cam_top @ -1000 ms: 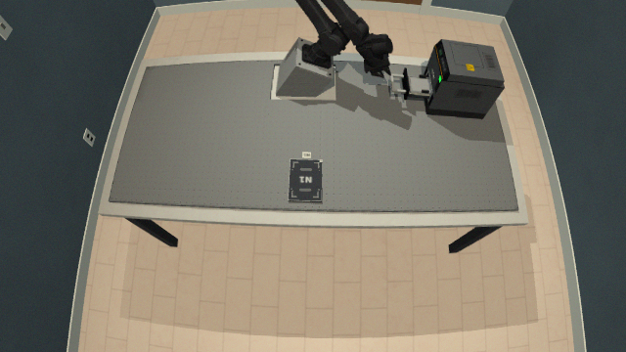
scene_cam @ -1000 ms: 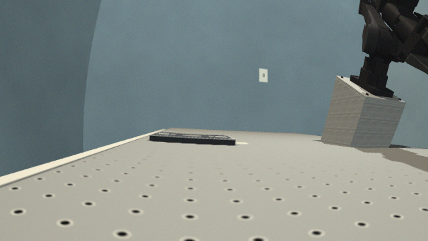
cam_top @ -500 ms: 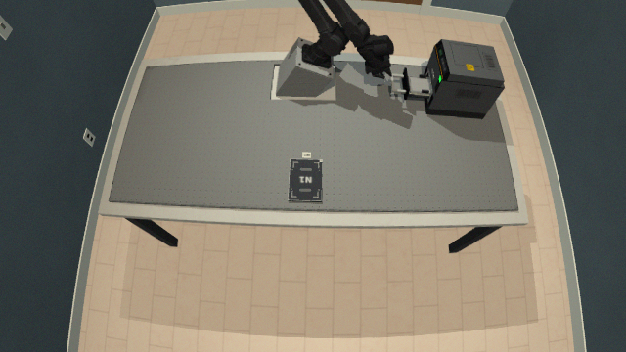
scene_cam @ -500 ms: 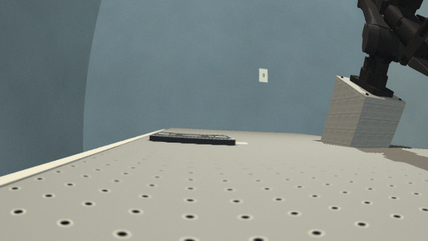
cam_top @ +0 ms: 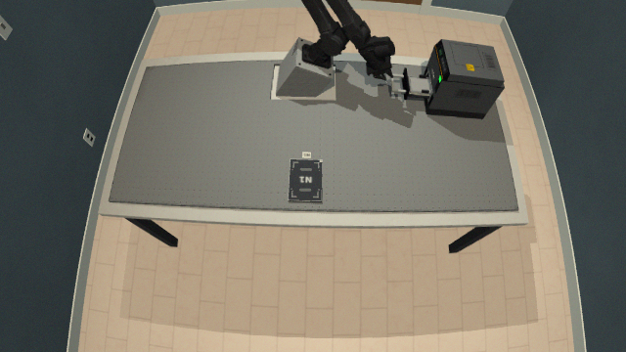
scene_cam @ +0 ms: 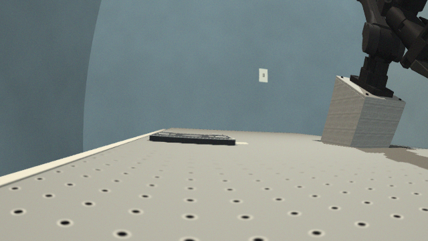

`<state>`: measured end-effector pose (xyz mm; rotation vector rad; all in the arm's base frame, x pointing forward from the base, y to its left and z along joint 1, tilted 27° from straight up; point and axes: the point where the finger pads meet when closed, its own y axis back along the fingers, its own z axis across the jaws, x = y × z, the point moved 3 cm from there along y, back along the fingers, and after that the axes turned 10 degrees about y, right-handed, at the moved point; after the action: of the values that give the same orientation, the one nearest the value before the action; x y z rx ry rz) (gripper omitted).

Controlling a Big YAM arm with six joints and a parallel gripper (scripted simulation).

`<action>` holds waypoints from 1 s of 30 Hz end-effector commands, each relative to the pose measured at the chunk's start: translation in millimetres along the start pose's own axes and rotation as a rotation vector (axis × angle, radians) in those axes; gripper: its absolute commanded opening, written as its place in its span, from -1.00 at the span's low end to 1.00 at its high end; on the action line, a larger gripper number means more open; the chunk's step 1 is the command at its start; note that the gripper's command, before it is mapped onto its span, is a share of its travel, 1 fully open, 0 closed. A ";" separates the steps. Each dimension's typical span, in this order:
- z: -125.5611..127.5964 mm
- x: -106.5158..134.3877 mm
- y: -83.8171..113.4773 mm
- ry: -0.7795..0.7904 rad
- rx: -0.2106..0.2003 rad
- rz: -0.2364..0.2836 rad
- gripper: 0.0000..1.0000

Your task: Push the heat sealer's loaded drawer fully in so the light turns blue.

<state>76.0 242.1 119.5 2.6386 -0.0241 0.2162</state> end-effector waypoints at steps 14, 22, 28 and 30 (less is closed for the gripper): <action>-7.0 0.9 -11.2 -0.001 0.015 0.000 -0.40; -7.2 1.0 -16.7 -0.001 0.016 0.000 -0.40; -7.9 2.4 -19.3 -0.001 0.017 0.004 -0.40; -9.1 1.7 -20.9 0.000 0.019 0.001 -0.40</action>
<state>77.1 257.4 110.8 2.6371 -0.0244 0.2135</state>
